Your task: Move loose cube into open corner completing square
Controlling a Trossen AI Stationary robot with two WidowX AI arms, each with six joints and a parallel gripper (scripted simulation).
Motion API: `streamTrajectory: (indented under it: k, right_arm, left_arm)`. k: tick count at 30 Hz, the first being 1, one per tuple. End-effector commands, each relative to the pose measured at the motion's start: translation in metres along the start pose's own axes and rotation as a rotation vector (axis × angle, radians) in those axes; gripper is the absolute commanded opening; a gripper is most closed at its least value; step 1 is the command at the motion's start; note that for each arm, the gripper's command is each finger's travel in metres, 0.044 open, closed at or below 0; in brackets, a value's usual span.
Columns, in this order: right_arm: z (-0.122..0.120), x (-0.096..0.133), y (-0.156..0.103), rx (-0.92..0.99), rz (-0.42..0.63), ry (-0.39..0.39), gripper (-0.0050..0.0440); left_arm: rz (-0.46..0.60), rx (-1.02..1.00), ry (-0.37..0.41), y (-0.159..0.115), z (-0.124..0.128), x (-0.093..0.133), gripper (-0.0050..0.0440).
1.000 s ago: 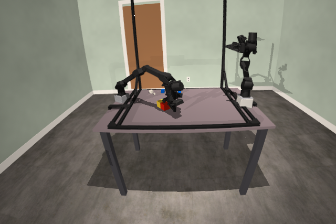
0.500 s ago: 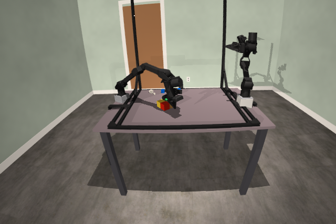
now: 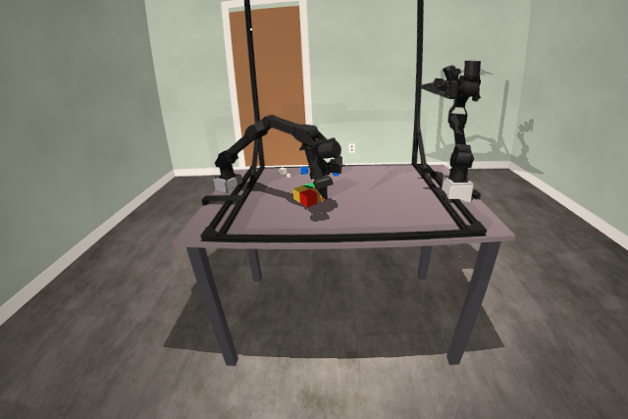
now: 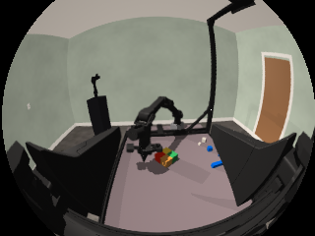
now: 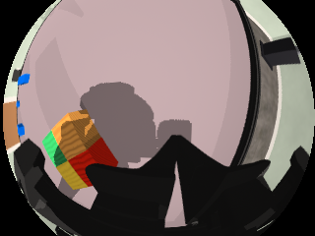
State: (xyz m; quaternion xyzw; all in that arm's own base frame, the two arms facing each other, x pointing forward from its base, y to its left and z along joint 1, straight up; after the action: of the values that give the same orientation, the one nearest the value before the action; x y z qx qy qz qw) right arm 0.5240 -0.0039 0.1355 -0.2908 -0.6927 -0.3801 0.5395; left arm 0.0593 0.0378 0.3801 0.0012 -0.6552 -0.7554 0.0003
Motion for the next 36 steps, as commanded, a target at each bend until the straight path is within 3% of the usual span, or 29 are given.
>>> streamTrajectory:
  k: [1, 2, 17, 19, 34, 36]
  right_arm:
    - [0.003, 0.002, 0.0, -0.157, 0.013, 0.005, 0.0]
    - [0.003, 0.002, 0.0, -0.157, 0.013, 0.005, 0.0]
    - [0.016, 0.007, -0.003, -1.098, 0.092, -0.001, 0.0]
    - [0.016, 0.007, -0.003, -1.098, 0.092, -0.001, 0.0]
    - [0.027, 0.013, -0.006, -2.034, 0.172, -0.09, 0.0]
    - [0.027, 0.013, -0.006, -2.034, 0.172, -0.09, 0.0]
  left_arm:
    - [0.0, 0.003, -0.002, 0.0, 0.0, 0.0, 0.04]
    - [0.0, 0.003, -0.002, 0.0, 0.0, 0.0, 0.04]
    - [0.0, 0.003, -0.002, 0.0, 0.0, 0.0, 0.04]
    - [0.0, 0.003, -0.002, 0.0, 0.0, 0.0, 0.04]
    - [0.0, 0.003, -0.002, 0.0, 0.0, 0.0, 0.04]
    - [0.0, 0.003, -0.002, 0.0, 0.0, 0.0, 0.04]
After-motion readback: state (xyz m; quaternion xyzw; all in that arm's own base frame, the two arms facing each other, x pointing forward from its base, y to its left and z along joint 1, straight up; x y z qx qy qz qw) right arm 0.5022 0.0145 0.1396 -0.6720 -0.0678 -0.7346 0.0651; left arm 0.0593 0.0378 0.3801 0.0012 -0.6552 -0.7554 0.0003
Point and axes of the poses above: on each arm, the point midway between the two fingers, 35 mm back from their tips, its own x axis back along the fingers, its own z axis across the jaws, y = z × x, the point moved 10 cm from there along x, back along the fingers, and after that the axes turned 8 degrees about -x, right-handed, at the moved point
